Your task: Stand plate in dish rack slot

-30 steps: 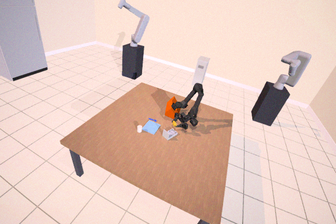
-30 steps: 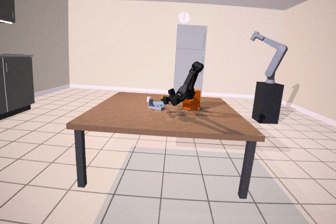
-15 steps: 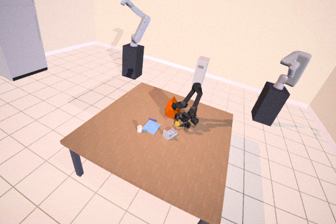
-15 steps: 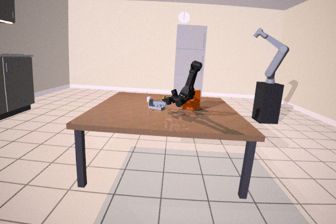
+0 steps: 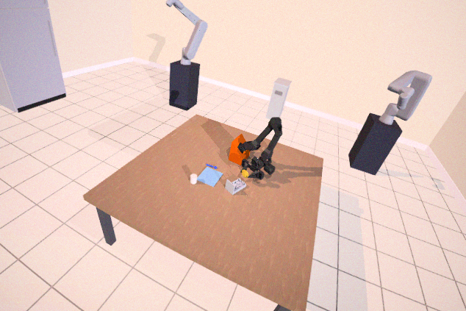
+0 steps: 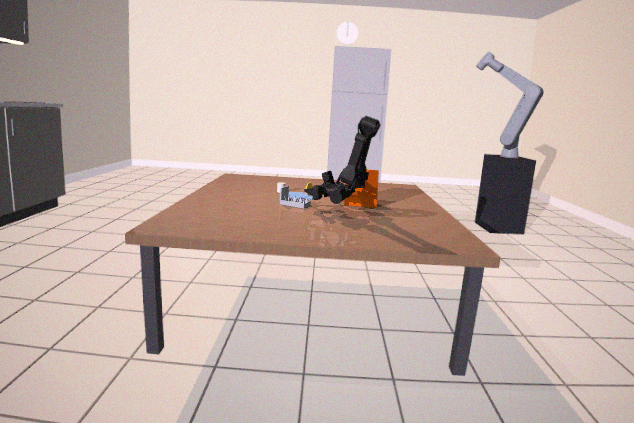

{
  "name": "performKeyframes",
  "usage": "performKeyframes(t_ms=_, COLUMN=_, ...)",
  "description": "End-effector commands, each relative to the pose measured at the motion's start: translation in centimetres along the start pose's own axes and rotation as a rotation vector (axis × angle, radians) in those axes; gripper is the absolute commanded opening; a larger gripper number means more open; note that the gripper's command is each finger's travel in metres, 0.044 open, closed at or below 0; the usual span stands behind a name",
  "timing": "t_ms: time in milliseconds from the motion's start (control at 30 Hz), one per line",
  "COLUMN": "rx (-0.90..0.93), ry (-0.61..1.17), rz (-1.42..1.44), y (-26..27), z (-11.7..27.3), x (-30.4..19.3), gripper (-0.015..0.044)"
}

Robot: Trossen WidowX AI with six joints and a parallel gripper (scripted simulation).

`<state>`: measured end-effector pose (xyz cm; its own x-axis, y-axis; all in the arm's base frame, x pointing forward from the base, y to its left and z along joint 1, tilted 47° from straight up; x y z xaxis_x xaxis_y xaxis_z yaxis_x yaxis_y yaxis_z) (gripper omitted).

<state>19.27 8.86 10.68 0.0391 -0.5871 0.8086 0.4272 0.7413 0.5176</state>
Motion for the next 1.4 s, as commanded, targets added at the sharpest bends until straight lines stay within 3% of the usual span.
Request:
performKeyframes(t_ms=0, rx=-0.004, ry=0.002, rz=0.013, y=0.1, z=-0.5, x=-0.7, gripper=0.0)
performKeyframes(t_ms=1367, rx=0.01, ry=-0.01, rz=-0.04, y=0.7, z=-4.0, x=-3.6, gripper=0.0)
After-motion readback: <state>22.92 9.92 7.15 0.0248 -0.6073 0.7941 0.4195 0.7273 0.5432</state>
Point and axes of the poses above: the point midway between the two fingers, 35 mm back from their tips, its own z axis back along the fingers, its own y axis across the jaws, x = y × z, the point moved 3 cm from there along z, back along the fingers, and after that the axes turned 15 degrees about z, right-handed, at the moved point
